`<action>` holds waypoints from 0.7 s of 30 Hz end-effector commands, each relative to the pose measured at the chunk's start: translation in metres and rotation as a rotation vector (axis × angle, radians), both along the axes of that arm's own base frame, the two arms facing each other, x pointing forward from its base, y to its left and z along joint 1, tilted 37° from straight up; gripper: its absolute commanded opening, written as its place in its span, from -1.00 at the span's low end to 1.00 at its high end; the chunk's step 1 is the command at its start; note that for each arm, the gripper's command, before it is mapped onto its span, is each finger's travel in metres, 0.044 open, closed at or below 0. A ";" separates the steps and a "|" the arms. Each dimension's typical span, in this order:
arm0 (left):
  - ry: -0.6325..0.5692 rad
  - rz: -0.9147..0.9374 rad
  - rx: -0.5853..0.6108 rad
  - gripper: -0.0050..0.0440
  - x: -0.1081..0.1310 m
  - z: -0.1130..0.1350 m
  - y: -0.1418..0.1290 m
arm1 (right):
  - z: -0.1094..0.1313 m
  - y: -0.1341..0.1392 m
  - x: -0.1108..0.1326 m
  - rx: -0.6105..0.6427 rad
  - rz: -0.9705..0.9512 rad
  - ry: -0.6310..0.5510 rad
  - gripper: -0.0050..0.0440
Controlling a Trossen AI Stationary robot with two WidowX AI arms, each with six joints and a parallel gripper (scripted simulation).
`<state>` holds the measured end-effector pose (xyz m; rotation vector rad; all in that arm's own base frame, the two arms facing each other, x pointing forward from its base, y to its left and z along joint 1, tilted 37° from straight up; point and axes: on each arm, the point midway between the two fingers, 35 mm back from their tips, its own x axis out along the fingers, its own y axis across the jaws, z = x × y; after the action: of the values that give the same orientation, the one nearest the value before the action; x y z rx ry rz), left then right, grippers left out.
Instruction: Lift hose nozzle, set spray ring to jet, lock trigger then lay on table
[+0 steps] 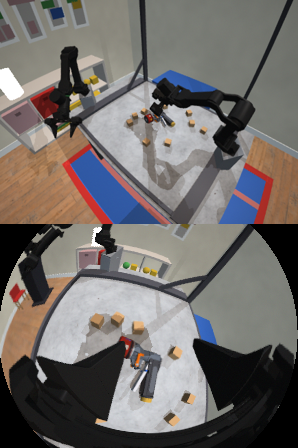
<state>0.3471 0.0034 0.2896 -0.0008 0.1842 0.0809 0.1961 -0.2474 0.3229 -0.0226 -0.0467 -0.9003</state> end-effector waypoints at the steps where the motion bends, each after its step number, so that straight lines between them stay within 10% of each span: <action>1: 0.096 0.042 0.004 0.70 0.014 -0.007 0.001 | 0.009 0.002 -0.002 -0.018 -0.001 -0.018 0.86; 21: 0.796 0.282 0.310 0.70 0.052 -0.115 -0.003 | 0.009 0.002 -0.002 -0.018 -0.001 -0.018 0.86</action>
<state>0.3961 0.0024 0.1833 0.2640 0.8723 0.3470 0.1961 -0.2474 0.3229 -0.0226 -0.0467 -0.9003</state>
